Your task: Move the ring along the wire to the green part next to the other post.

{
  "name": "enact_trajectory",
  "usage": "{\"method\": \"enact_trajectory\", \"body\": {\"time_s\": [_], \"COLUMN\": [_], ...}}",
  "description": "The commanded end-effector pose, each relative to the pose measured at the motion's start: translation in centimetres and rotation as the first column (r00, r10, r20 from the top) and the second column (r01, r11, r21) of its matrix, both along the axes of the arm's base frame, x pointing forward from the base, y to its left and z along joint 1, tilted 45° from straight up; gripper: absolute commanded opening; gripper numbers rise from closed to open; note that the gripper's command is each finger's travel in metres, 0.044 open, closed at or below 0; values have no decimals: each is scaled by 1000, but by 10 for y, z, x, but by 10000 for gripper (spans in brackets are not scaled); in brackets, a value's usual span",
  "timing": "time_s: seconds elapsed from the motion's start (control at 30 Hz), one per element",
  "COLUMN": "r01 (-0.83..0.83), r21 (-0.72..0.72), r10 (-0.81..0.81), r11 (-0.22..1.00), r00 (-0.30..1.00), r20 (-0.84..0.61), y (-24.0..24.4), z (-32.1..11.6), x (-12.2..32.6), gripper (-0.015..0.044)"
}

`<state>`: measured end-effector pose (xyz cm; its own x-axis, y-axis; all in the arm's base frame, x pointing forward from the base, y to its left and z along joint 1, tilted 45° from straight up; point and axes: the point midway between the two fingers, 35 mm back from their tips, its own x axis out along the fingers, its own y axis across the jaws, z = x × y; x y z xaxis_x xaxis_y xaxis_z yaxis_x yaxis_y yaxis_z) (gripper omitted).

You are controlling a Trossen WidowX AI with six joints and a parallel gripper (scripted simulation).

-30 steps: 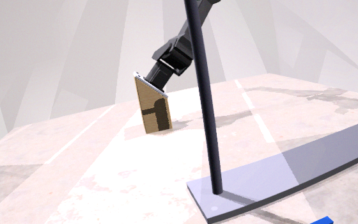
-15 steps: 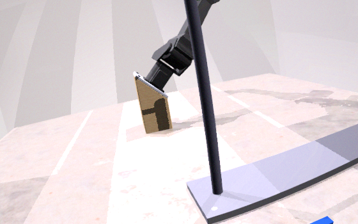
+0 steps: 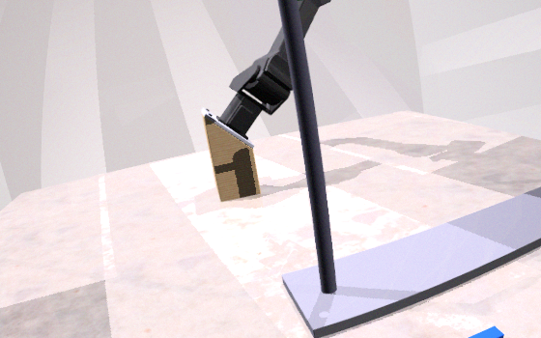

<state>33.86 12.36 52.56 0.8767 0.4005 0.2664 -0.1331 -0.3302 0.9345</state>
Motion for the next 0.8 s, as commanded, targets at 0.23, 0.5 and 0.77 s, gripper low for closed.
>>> {"method": "enact_trajectory", "body": {"time_s": [0.23, 0.5, 0.77], "r01": [0, -37, -89], "r21": [149, 228, 338], "r10": [1, 35, 79], "r11": [989, 973, 937], "r00": [1000, 999, 996], "r20": [-7, 11, 42], "y": [-2, -5, -10], "z": [2, 3, 4], "x": [1, -3, -8], "gripper": [-150, -150, -150]}}
